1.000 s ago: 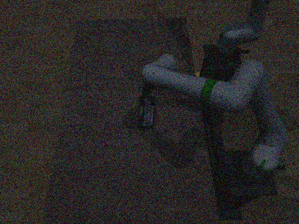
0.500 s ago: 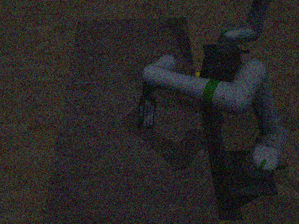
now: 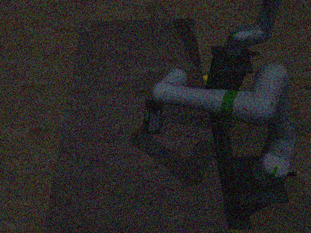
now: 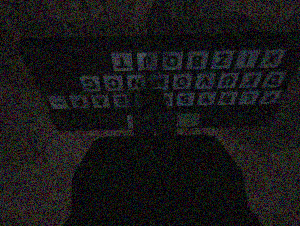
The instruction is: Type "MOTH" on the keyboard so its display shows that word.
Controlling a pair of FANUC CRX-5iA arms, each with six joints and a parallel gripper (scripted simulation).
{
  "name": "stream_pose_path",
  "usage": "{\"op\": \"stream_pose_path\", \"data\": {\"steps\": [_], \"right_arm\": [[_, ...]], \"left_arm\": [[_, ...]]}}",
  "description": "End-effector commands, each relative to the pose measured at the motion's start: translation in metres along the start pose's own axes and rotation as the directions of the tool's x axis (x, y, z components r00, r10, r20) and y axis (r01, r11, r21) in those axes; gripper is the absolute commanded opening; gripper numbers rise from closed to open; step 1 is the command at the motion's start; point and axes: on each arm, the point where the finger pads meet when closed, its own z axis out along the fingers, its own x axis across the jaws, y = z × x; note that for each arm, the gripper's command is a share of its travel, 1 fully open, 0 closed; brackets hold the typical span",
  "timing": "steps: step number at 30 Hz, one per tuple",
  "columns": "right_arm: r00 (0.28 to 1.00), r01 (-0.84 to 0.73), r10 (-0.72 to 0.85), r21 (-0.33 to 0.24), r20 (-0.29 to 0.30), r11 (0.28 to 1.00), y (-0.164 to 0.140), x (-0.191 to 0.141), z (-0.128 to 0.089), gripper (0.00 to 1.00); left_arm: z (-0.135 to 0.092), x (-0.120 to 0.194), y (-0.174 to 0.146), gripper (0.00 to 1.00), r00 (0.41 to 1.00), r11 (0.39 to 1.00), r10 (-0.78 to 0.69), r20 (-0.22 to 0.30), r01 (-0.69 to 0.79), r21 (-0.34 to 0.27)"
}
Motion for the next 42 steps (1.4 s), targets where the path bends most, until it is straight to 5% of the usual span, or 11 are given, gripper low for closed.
{"op": "stream_pose_path", "data": {"steps": [1, 42], "right_arm": [[1.0, 0.0, 0.0, -0.002, 0.0, 1.0, 0.0002, -0.0002, -0.0009, 1.0], [1.0, 0.0, 0.0, -0.002, 0.0, 1.0, 0.0002, -0.0002, -0.0009, 1.0]], "left_arm": [[-0.0019, 0.0054, 0.0003, 0.0, 1.0, 1.0, 0.0, 0.005, 0.0, -0.003], [0.0058, 0.0059, -0.0034, 0.0, 1.0, 1.0, 0.0, 0.005, 0.0, -0.003]]}}
